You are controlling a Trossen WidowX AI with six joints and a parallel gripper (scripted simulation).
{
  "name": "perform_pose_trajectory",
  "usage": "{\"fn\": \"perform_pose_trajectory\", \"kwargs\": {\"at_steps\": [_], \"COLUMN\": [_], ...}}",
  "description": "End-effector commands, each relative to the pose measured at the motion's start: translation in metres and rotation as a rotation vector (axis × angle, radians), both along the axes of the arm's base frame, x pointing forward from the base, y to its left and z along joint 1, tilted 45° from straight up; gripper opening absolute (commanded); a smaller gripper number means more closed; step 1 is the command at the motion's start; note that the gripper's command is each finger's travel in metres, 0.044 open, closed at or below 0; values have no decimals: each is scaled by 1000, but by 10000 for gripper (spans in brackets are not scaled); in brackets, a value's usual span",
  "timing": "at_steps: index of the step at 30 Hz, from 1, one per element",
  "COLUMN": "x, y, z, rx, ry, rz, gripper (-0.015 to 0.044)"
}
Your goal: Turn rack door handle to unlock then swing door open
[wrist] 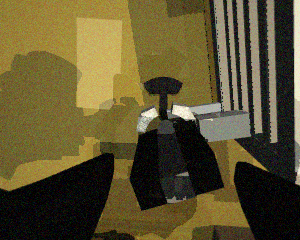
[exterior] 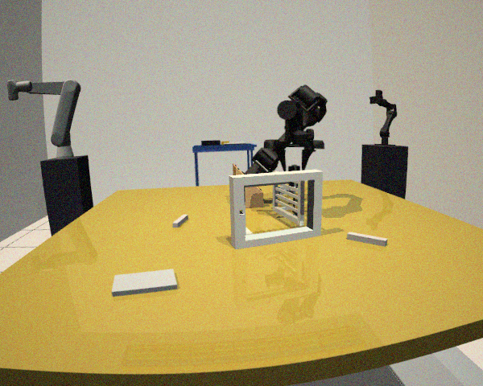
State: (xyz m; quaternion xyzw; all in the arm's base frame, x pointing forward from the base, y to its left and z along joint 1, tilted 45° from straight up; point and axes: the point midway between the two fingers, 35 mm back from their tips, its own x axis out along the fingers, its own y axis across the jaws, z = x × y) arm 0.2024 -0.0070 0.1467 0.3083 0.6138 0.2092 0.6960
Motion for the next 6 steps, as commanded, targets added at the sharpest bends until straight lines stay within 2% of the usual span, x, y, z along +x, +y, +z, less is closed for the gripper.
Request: {"fn": "perform_pose_trajectory", "kwargs": {"at_steps": [1,6], "x": [-1,-3], "y": [-6,-12], "z": [7,13], "rx": [-21,-31], "ry": [-19,-26], "rz": [-9,-20], "gripper": [286,286]}}
